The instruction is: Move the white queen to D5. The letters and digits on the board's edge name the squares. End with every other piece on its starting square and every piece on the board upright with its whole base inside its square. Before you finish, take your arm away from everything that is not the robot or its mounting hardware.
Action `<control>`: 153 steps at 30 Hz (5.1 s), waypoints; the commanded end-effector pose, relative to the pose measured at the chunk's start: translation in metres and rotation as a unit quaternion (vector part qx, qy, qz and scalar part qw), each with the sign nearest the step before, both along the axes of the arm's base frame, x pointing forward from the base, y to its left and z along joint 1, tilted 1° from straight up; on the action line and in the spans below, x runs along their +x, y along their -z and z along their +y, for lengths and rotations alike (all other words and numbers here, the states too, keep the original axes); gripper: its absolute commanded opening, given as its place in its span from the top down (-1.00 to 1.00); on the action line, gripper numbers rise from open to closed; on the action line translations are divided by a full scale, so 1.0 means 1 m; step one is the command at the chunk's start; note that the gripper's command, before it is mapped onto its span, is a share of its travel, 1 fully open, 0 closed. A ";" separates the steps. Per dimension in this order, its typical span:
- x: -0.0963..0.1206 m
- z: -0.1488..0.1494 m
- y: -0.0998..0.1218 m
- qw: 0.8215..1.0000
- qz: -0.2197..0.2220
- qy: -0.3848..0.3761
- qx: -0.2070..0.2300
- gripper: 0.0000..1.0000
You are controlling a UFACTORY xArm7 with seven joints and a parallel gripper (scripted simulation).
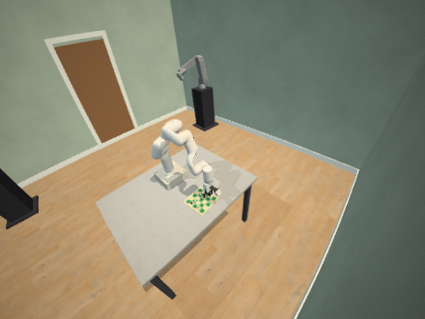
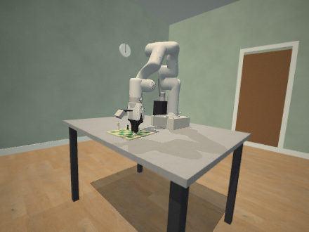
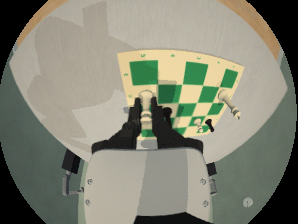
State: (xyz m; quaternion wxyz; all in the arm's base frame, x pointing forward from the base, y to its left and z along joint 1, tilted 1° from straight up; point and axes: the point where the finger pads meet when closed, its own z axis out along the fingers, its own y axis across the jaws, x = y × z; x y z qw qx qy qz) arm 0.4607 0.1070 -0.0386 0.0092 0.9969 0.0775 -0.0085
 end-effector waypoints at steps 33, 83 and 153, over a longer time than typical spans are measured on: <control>0.002 0.000 -0.001 1.000 -0.002 0.000 0.001 1.00; 0.002 0.000 0.003 1.000 -0.002 0.000 0.001 1.00; 0.003 0.002 -0.087 1.000 -0.002 0.000 0.001 0.16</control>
